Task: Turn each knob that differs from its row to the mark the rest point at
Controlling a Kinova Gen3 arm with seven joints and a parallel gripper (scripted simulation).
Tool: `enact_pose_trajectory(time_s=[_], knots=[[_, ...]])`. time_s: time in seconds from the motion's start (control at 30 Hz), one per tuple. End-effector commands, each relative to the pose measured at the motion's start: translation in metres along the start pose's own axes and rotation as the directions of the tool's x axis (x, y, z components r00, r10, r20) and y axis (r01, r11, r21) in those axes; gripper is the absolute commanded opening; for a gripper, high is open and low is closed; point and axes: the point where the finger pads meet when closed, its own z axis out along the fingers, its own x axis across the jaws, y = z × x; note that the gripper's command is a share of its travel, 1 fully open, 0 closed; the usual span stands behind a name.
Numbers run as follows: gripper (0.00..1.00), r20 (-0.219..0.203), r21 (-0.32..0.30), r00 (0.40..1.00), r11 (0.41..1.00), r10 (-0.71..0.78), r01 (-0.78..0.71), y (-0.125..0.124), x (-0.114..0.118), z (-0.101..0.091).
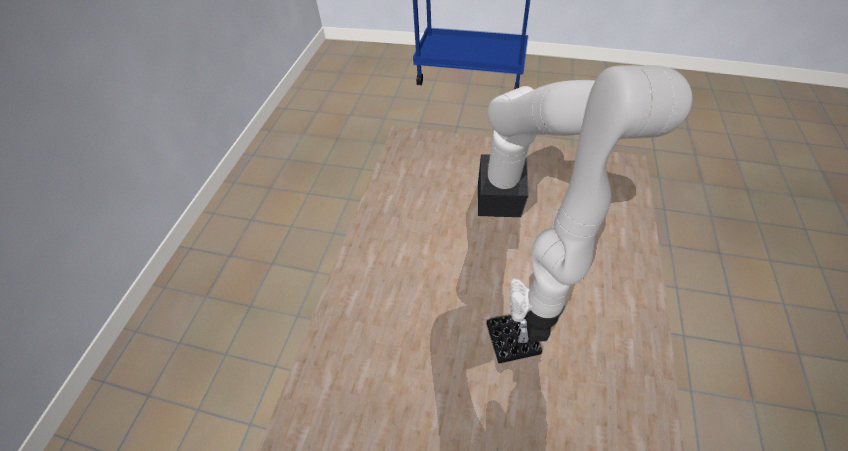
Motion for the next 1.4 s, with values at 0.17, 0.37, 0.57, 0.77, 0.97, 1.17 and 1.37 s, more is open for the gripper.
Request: enact_pose_trajectory(time_s=[0.17, 0.37, 0.57, 0.77, 0.97, 1.17, 1.37], knots=[[0.30, 0.001, 0.002, 0.992, 0.992, 0.125, -0.125, 0.0013, -0.0037, 0.0008], [0.30, 0.002, 0.002, 0.983, 0.983, 0.186, -0.186, 0.0013, -0.0037, 0.0008], [0.30, 0.002, 0.002, 0.960, 0.960, 0.281, -0.281, 0.0013, -0.0037, 0.0008], [0.30, 0.002, 0.002, 0.926, 0.926, 0.378, -0.378, 0.0013, -0.0038, 0.0008], [0.30, 0.002, 0.002, 0.897, 0.897, 0.443, -0.443, 0.0013, -0.0038, 0.0008], [0.30, 0.003, 0.001, 0.844, 0.844, 0.537, -0.537, 0.0013, -0.0038, 0.0008], [0.30, 0.003, 0.001, 0.781, 0.781, 0.624, -0.624, 0.0013, -0.0038, 0.0007]])
